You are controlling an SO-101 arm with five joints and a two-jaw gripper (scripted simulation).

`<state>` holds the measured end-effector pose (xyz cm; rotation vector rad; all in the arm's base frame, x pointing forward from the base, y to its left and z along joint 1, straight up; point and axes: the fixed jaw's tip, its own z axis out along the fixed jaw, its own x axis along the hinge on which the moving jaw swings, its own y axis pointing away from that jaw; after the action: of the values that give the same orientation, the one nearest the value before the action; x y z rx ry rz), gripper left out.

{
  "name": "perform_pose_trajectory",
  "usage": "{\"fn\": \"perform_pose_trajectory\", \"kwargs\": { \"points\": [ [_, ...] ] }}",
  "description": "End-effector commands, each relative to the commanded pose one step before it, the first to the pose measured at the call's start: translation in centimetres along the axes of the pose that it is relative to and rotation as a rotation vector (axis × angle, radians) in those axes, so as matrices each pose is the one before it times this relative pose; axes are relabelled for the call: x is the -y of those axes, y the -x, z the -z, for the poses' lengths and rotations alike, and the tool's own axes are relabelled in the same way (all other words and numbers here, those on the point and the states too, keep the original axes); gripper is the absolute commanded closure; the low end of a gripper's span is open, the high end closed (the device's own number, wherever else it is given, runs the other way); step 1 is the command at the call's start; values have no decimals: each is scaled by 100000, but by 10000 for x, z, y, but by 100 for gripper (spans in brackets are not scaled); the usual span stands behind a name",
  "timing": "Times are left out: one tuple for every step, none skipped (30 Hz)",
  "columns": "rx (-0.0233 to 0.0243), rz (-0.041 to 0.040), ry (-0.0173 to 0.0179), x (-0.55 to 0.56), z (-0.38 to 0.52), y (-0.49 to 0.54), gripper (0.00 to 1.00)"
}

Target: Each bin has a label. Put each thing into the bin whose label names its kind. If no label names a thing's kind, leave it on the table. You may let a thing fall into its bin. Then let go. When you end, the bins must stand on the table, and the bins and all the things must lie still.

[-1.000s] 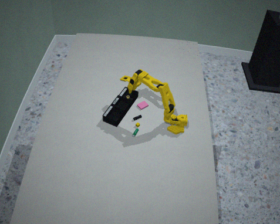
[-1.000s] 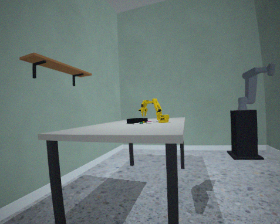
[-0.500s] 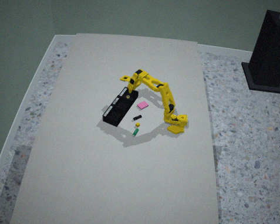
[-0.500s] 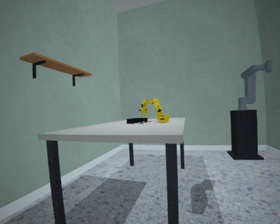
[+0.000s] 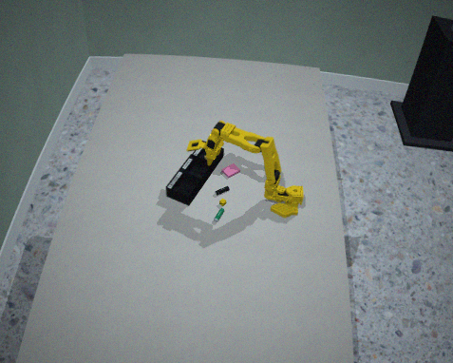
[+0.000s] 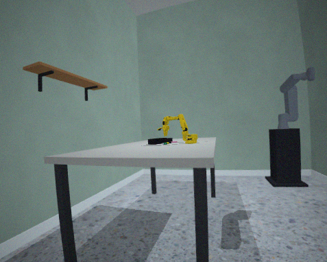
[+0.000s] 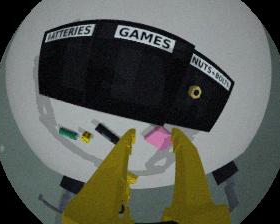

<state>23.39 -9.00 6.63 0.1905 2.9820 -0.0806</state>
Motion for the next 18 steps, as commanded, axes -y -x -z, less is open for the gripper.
{"fn": "perform_pose_trajectory", "kwargs": {
  "points": [
    [7235,17573,-288,-23303,17749,372,80],
    [-767,6244,1030,-8445,422,-2119,80],
    [-747,6274,1027,-8424,335,-1952,80],
    [0,0,0,0,0,0,80],
    [0,0,0,0,0,0,80],
    [-724,6256,1020,-8327,237,-1772,80],
    [-697,6189,1001,-8175,140,-1586,79],
    [-668,6074,975,-7952,47,-1386,79],
    [-632,5907,943,-7666,-50,-1201,79],
    [-596,5698,902,-7320,-127,-1015,79],
    [-559,5445,858,-6936,-208,-841,79],
    [-518,5151,806,-6496,-261,-680,78],
    [-477,4821,753,-6028,-315,-529,78],
    [-437,4459,690,-5521,-346,-407,78],
    [-391,4074,629,-5002,-362,-297,78],
    [-348,3664,562,-4465,-364,-206,78],
    [-308,3241,498,-3916,-358,-136,78],
    [-263,2809,428,-3378,-333,-78,78]
  ]
}}
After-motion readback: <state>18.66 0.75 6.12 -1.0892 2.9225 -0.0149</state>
